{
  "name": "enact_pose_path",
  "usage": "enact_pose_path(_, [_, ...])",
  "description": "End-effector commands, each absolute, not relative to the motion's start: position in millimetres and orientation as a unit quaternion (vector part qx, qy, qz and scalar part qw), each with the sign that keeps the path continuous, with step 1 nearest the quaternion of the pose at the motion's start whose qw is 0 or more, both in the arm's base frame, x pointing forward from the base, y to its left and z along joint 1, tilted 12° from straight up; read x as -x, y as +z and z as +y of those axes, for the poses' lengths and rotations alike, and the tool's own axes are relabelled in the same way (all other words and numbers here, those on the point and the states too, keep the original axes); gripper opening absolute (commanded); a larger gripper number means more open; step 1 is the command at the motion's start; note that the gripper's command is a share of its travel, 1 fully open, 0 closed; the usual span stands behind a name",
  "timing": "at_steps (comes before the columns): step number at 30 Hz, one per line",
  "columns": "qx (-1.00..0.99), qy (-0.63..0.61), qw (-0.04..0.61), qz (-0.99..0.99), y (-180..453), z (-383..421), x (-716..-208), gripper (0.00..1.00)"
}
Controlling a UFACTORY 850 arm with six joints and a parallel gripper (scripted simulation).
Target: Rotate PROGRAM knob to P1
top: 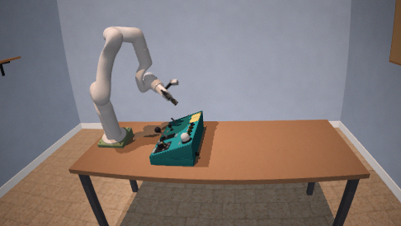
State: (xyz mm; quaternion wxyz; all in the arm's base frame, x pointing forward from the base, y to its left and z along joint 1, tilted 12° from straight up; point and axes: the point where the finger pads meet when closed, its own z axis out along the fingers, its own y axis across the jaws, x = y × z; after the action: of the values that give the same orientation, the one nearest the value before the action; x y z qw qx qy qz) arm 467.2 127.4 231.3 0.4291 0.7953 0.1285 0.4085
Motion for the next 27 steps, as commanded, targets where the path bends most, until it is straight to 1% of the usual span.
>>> enact_pose_path(1, [-0.814,0.45,0.346,0.12,212,149,-442,1.0])
enact_pose_path(3, [-0.814,0.45,0.346,0.12,212,149,-442,1.0])
enact_pose_path(4, [-0.823,0.458,0.315,0.116,204,156,-430,1.0])
enact_pose_path(6, [-0.823,0.458,0.315,0.116,204,156,-430,1.0])
enact_pose_path(7, [-0.832,0.462,0.287,0.112,197,161,-419,1.0])
enact_pose_path(8, [-0.832,0.462,0.287,0.112,197,161,-419,1.0])
enact_pose_path(9, [-0.84,0.464,0.26,0.107,189,166,-408,1.0])
enact_pose_path(10, [-0.84,0.464,0.26,0.107,189,166,-408,1.0])
enact_pose_path(11, [-0.847,0.464,0.237,0.103,183,170,-397,1.0])
enact_pose_path(12, [-0.847,0.464,0.237,0.103,183,170,-397,1.0])
enact_pose_path(13, [-0.854,0.463,0.216,0.098,177,173,-388,1.0])
enact_pose_path(14, [-0.854,0.463,0.216,0.098,177,173,-388,1.0])
enact_pose_path(15, [-0.86,0.462,0.198,0.094,172,175,-379,1.0])
enact_pose_path(16, [-0.86,0.462,0.198,0.094,172,175,-379,1.0])
enact_pose_path(18, [-0.868,0.457,0.172,0.088,165,177,-365,1.0])
enact_pose_path(20, [-0.868,0.457,0.172,0.088,165,177,-365,1.0])
enact_pose_path(23, [-0.875,0.452,0.153,0.083,159,179,-355,1.0])
enact_pose_path(27, [-0.876,0.451,0.149,0.082,158,179,-353,1.0])
